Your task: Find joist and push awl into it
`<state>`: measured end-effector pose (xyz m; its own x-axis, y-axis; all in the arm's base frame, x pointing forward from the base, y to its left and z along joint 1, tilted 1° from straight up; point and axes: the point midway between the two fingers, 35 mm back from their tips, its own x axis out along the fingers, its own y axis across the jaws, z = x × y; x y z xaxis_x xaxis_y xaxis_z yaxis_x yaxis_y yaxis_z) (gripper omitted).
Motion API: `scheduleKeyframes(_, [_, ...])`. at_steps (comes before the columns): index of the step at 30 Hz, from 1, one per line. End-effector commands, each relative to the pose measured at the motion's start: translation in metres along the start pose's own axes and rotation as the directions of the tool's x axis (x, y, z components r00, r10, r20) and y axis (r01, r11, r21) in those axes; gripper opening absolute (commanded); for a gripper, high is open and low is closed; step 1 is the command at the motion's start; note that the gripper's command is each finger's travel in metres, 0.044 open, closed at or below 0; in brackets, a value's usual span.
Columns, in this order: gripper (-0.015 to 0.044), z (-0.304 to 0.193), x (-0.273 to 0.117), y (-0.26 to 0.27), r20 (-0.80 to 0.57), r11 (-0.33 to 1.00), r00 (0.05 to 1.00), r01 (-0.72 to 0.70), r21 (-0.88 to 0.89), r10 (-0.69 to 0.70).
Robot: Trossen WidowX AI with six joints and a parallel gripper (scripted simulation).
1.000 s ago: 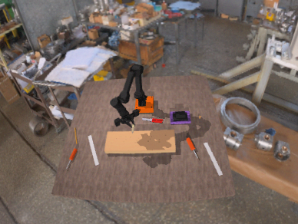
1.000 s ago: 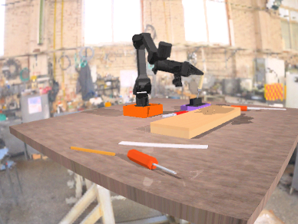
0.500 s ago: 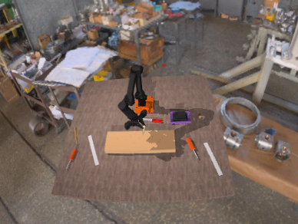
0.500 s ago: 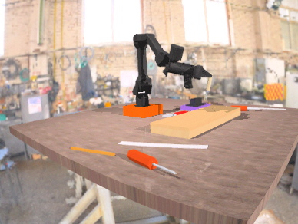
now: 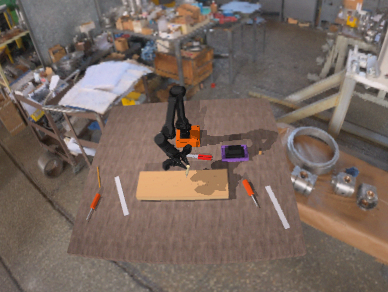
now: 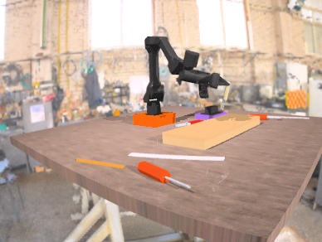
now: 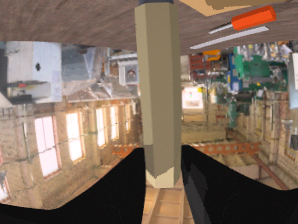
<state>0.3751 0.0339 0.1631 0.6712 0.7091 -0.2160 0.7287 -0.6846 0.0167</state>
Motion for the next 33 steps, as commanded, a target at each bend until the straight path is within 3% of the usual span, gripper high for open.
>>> scheduleKeyframes(1, [0.0, 0.003, 0.001, 0.001, 0.001, 1.0, 1.0, -0.004, 0.005, 0.004])
scheduleKeyframes(33, [0.0, 0.028, 0.007, 0.0, 0.001, 1.0, 1.0, -0.004, 0.005, 0.004])
